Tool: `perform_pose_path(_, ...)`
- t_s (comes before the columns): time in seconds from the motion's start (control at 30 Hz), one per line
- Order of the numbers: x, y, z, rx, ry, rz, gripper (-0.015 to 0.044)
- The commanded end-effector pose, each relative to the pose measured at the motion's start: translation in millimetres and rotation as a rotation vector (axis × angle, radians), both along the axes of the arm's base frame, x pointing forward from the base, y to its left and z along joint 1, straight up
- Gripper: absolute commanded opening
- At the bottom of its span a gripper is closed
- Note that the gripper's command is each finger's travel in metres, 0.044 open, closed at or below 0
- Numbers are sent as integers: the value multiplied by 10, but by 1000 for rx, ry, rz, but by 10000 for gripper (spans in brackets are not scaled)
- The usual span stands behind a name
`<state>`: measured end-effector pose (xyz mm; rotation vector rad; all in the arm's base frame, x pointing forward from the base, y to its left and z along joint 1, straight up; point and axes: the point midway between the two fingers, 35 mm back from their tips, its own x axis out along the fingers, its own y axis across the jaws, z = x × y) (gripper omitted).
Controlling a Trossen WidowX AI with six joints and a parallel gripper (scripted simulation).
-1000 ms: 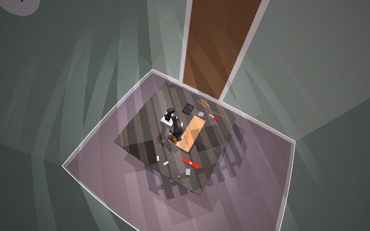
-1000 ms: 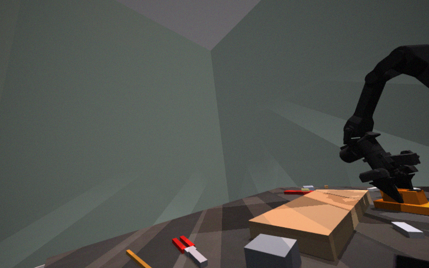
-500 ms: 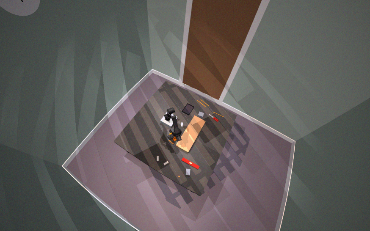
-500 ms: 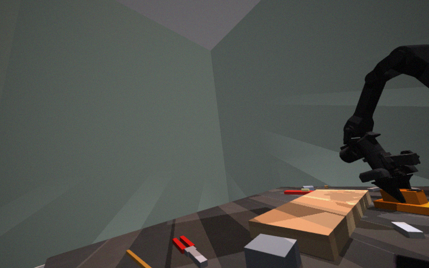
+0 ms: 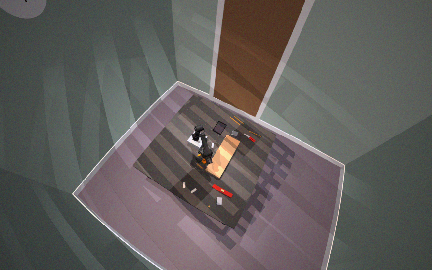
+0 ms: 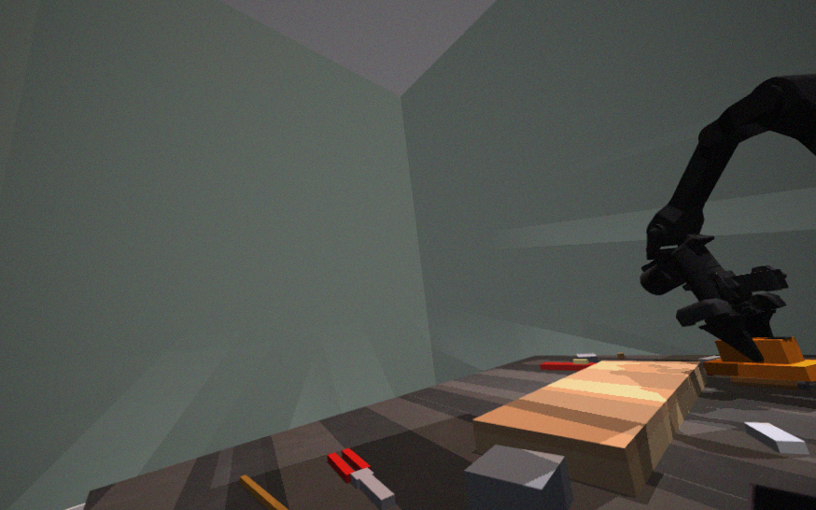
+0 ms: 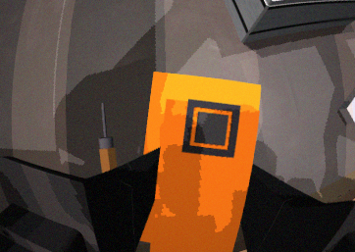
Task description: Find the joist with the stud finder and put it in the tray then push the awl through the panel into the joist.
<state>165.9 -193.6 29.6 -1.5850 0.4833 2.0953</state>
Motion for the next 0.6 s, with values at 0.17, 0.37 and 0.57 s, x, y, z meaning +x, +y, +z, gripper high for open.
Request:
perform_pose_path(0.17, -12, 13, 651, -17, -14, -2, 0)
perform_pose_path(0.37, 1, 6, 663, -11, -24, 31, 0)
perform_pose_path(0.57, 83, -40, 661, 14, -77, 217, 0)
